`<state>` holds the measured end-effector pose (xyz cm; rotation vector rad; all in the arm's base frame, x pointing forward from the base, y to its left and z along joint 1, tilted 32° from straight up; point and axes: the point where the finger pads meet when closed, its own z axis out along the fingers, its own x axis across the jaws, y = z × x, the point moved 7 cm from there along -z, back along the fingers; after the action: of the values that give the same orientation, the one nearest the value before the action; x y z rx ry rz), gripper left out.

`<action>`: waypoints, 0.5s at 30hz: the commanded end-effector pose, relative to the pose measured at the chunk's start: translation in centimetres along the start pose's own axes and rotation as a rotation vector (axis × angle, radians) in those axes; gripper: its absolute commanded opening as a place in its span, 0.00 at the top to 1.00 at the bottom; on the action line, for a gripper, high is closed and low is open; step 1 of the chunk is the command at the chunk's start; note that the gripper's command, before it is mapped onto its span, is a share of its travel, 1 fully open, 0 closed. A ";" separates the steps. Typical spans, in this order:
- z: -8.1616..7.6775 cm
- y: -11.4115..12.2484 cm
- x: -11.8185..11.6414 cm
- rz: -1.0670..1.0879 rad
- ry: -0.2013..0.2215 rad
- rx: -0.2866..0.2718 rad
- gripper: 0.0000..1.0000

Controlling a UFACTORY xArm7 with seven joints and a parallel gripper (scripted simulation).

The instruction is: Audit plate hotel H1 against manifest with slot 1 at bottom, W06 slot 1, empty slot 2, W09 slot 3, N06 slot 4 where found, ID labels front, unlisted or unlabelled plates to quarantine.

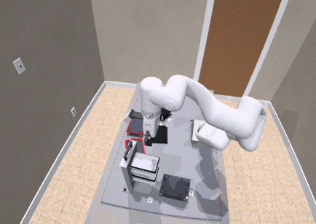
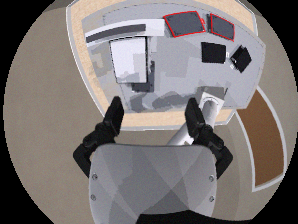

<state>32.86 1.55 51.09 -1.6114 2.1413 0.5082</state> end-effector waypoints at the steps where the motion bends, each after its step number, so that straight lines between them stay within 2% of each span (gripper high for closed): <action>1: -0.1 1.1 -0.7 0.001 -0.001 0.004 0.00; 15: -0.1 4.7 -2.4 0.001 -0.001 0.003 0.00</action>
<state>29.76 4.24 52.34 -1.6107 2.1417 0.5090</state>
